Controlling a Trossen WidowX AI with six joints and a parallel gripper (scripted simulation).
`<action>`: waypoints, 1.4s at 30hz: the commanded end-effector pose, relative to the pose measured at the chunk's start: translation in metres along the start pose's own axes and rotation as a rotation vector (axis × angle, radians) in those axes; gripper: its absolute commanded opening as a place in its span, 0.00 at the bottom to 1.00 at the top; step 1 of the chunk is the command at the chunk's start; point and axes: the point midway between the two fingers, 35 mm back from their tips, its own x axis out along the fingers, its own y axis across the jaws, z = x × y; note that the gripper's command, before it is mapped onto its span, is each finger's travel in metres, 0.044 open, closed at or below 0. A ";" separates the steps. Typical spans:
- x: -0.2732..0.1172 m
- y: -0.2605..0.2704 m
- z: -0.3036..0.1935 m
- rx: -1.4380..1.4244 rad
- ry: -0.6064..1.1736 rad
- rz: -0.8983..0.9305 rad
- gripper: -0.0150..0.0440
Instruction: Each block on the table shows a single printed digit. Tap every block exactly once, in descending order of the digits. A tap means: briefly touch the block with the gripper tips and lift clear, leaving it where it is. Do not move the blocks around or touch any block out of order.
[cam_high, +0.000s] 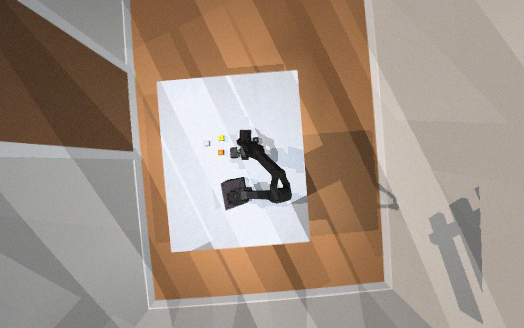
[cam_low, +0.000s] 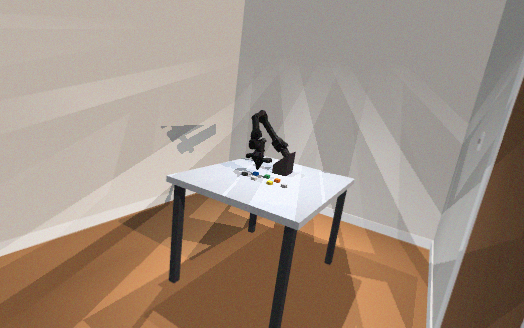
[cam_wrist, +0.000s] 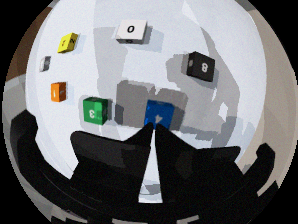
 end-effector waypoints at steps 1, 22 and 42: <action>0.008 0.001 -0.001 -0.009 0.002 0.002 0.29; -0.006 0.001 -0.001 -0.009 0.002 0.002 0.29; -0.087 0.004 -0.001 -0.009 0.002 0.006 0.29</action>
